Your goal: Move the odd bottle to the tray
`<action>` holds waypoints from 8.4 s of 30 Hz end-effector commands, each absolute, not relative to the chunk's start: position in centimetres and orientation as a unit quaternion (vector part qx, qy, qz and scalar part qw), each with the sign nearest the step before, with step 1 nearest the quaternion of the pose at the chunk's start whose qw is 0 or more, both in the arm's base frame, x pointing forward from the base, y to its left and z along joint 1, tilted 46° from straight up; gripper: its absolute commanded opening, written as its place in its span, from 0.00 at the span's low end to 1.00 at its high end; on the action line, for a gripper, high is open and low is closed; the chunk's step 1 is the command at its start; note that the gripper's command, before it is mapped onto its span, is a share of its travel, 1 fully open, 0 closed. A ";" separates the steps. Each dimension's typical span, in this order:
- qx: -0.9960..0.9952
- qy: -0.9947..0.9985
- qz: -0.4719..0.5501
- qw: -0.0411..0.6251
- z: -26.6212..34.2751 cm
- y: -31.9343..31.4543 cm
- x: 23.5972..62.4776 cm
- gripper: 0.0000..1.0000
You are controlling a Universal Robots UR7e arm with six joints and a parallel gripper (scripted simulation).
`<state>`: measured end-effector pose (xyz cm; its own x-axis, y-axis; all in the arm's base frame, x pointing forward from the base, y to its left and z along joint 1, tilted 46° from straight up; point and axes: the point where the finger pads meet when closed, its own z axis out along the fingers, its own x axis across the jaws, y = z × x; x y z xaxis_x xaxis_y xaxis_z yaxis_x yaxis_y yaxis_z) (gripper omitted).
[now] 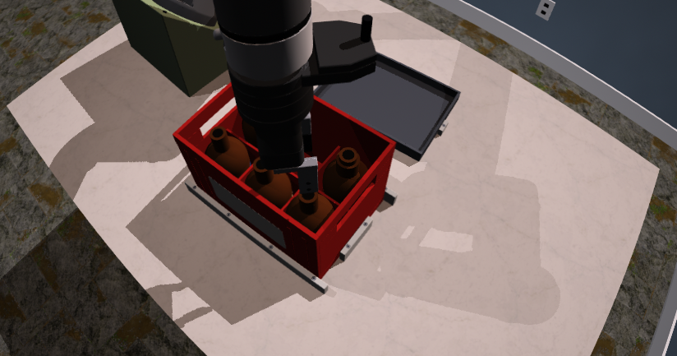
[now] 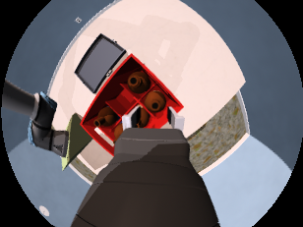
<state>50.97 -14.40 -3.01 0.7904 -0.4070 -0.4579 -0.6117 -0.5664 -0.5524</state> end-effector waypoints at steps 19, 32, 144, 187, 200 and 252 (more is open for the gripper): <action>-0.874 0.292 0.140 0.363 -3.4 -14.1 51.0 1.00; -0.874 0.292 0.140 0.363 -4.2 -13.2 51.0 1.00; -0.874 0.292 0.140 0.363 -7.6 -9.8 50.9 1.00; -0.874 0.292 0.140 0.363 -8.6 -8.8 50.9 1.00; -0.874 0.292 0.140 0.363 -8.6 -8.8 50.9 1.00; -0.874 0.292 0.140 0.363 -8.6 -8.8 50.9 0.00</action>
